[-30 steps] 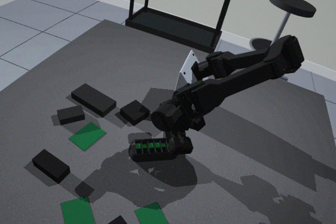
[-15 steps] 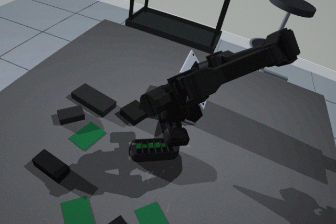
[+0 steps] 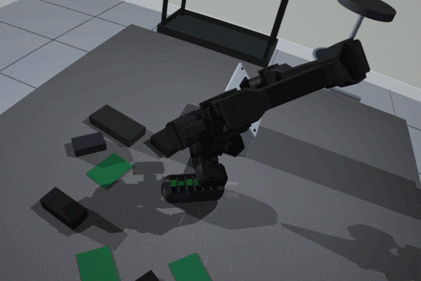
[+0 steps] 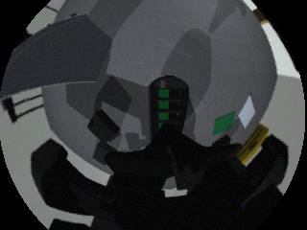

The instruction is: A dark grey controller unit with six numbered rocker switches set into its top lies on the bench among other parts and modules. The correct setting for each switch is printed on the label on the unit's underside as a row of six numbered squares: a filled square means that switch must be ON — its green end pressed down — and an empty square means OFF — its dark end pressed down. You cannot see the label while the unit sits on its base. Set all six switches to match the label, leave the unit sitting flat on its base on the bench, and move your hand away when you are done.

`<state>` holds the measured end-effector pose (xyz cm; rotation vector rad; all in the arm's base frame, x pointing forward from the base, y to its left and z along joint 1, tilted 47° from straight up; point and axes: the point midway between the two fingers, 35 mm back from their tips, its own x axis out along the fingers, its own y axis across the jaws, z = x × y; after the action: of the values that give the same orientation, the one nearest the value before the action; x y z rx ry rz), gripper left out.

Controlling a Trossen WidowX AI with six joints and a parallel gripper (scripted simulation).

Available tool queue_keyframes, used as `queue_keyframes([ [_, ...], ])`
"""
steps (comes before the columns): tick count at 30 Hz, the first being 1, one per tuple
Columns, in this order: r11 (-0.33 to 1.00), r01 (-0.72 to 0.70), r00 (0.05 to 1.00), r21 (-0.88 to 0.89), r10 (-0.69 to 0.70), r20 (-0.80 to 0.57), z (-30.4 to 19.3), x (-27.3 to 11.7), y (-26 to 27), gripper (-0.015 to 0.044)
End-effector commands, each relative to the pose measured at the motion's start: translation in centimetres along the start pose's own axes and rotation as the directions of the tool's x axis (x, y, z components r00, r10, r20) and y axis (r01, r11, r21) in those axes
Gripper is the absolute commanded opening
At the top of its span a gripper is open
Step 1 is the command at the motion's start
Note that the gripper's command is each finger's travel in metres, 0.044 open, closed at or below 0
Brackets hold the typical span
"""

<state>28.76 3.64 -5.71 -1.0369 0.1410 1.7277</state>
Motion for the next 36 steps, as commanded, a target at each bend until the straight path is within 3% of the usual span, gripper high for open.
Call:
queue_keyframes([
  [1,1.000,0.001,1.000,0.008,-0.001,0.004,0.1,0.7,0.1,0.0000],
  [19,1.000,0.002,1.000,0.008,-0.002,0.006,0.2,3.3,0.1,0.0000],
  [36,1.000,0.002,1.000,0.008,-0.002,0.006,0.2,3.4,0.1,0.0000],
])
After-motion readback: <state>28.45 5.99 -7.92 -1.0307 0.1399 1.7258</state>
